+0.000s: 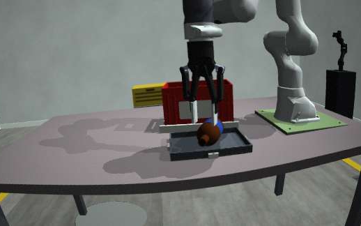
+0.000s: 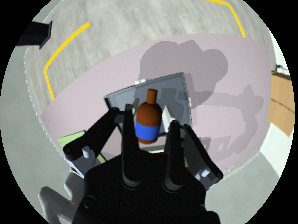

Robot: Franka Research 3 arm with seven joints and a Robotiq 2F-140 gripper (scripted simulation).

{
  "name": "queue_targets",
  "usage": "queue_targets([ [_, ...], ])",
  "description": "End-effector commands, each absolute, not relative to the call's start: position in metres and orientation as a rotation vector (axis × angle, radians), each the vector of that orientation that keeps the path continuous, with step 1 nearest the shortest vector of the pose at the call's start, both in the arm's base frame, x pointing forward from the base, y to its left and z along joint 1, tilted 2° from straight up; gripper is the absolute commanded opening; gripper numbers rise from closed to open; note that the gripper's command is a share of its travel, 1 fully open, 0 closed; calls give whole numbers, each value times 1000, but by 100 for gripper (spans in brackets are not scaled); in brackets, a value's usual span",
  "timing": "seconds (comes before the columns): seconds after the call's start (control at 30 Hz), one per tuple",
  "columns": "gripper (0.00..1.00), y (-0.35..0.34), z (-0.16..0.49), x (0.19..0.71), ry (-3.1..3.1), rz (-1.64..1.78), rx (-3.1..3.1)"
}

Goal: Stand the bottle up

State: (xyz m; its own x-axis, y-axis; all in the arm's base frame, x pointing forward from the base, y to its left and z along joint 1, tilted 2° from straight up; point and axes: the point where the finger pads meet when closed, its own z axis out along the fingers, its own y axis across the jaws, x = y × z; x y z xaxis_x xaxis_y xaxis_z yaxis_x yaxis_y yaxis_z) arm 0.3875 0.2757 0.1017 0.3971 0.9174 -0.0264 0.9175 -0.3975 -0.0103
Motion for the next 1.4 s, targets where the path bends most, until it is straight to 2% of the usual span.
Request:
queue_targets([
  [0.0, 38, 279, 94, 389, 1897, -29, 2532],
  [1.37, 38, 279, 81, 389, 1897, -29, 2532],
])
